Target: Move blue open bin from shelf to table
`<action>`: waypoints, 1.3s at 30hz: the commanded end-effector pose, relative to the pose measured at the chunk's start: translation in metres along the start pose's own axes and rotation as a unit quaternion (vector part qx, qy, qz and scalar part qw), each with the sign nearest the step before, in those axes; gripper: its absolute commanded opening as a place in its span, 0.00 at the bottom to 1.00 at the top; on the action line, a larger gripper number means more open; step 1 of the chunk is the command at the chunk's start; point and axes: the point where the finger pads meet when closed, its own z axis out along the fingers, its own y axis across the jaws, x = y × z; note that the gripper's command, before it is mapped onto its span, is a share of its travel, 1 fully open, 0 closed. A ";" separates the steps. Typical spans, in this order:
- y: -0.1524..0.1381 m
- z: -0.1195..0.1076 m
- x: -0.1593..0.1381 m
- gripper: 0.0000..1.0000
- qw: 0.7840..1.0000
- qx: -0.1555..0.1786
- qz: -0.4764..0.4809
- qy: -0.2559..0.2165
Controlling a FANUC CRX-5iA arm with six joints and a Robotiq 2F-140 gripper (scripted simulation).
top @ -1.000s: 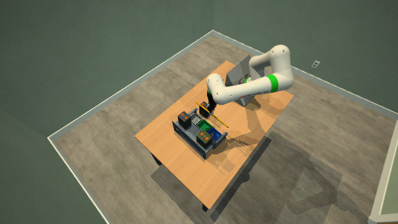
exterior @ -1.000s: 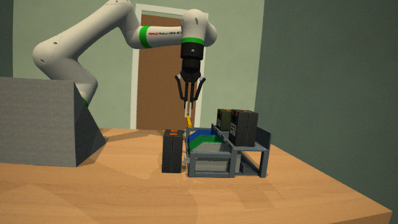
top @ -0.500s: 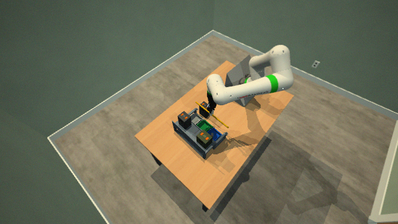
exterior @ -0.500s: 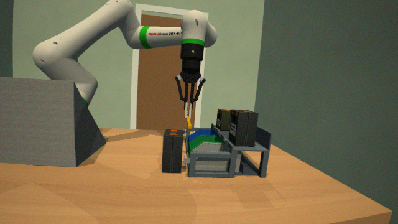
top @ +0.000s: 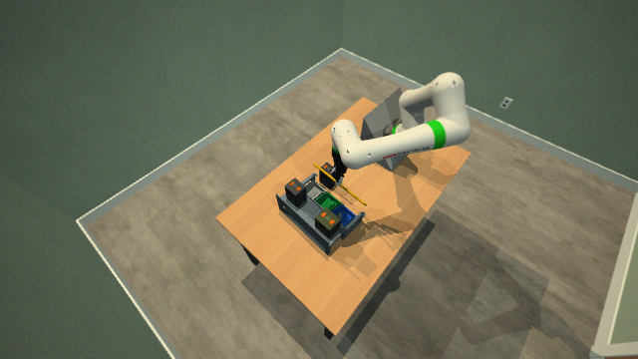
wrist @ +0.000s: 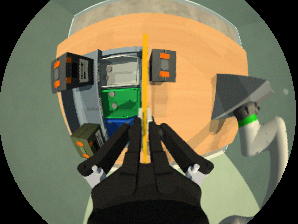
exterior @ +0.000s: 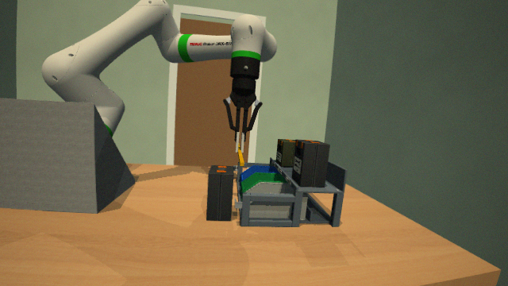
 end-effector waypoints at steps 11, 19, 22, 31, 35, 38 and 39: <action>0.000 0.003 0.000 0.00 1.000 0.000 0.000 0.000; 0.000 0.005 0.000 0.00 1.000 0.000 0.000 0.000; 0.000 0.005 0.000 0.00 1.000 0.000 0.000 0.000; 0.008 0.005 0.000 0.00 1.000 0.000 0.000 0.000; 0.040 0.006 0.000 0.00 1.000 0.000 0.000 0.000; 0.040 0.006 0.000 0.00 1.000 0.000 0.000 0.000; 0.040 0.006 0.000 0.00 1.000 0.000 0.000 0.000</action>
